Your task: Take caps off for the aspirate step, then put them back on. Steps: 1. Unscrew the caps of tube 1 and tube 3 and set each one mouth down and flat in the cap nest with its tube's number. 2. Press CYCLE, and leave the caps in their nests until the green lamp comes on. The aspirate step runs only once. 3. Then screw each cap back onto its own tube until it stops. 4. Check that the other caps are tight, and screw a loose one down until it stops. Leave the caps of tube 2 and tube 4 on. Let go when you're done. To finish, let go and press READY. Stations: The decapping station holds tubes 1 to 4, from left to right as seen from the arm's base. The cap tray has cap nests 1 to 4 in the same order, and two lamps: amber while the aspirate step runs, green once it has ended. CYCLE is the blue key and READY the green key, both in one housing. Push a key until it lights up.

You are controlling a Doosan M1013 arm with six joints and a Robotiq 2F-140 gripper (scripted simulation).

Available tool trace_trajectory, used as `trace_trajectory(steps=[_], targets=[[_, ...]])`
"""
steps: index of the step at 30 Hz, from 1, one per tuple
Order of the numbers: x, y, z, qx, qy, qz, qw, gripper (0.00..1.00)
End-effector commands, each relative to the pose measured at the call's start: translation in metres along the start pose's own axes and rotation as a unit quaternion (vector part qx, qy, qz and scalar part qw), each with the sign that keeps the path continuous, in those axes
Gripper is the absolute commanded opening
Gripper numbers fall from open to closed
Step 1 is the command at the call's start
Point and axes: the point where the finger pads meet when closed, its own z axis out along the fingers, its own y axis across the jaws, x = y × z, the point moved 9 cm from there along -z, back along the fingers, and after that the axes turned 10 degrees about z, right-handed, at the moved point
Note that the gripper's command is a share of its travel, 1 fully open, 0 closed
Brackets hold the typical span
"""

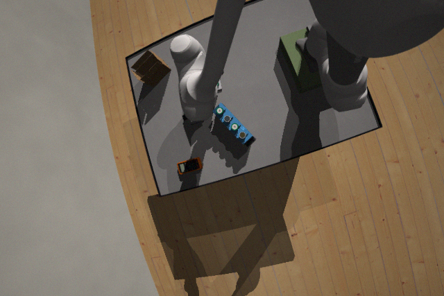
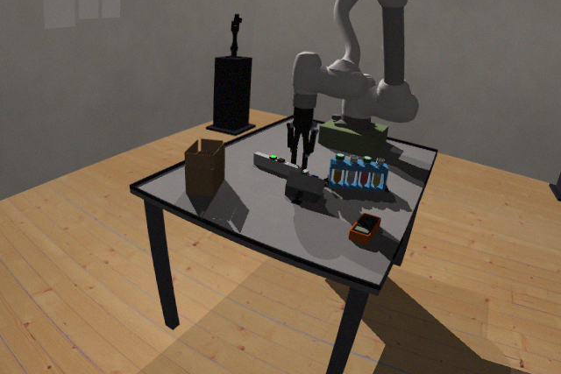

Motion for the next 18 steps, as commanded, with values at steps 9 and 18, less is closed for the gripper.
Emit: trace_trajectory(steps=[9,18], targets=[[-0.0003,0.0002,0.0039,0.0,-0.001,0.0,1.0,0.36],[-0.0003,0.0002,0.0074,0.0,-0.001,0.0,1.0,0.36]])
